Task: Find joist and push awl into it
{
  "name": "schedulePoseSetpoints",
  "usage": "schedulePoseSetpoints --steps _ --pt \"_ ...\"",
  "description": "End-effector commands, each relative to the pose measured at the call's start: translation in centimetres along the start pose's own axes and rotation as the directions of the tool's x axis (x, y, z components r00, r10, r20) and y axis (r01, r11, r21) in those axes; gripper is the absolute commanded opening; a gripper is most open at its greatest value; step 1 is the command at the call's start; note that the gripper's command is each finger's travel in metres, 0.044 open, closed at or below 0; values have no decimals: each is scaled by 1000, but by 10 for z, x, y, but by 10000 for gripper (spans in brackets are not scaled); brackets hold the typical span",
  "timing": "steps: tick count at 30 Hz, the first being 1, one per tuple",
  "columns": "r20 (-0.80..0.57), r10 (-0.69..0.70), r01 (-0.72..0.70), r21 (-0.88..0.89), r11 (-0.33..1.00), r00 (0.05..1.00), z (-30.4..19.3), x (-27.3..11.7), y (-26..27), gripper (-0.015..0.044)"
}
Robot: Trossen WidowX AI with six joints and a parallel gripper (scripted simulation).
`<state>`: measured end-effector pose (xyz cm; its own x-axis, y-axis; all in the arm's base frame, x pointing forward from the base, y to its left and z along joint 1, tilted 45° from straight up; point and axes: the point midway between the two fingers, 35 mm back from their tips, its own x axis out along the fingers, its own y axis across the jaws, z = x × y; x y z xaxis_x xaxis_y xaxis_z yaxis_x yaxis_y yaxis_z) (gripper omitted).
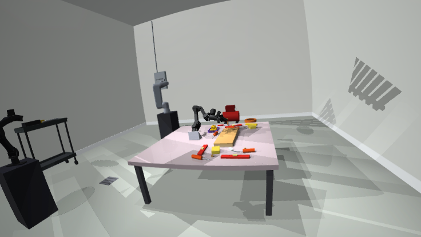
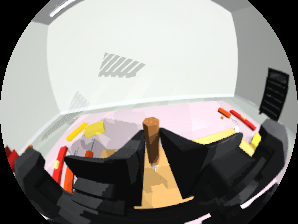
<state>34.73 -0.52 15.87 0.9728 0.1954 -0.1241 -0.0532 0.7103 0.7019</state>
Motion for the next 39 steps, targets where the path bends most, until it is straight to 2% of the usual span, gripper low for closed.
schedulePoseSetpoints --steps 1,39 --pt "7 -3 3 3 1000 1000 -2 1 0 0" --pt "7 -2 2 5 1000 1000 -46 8 0 0"
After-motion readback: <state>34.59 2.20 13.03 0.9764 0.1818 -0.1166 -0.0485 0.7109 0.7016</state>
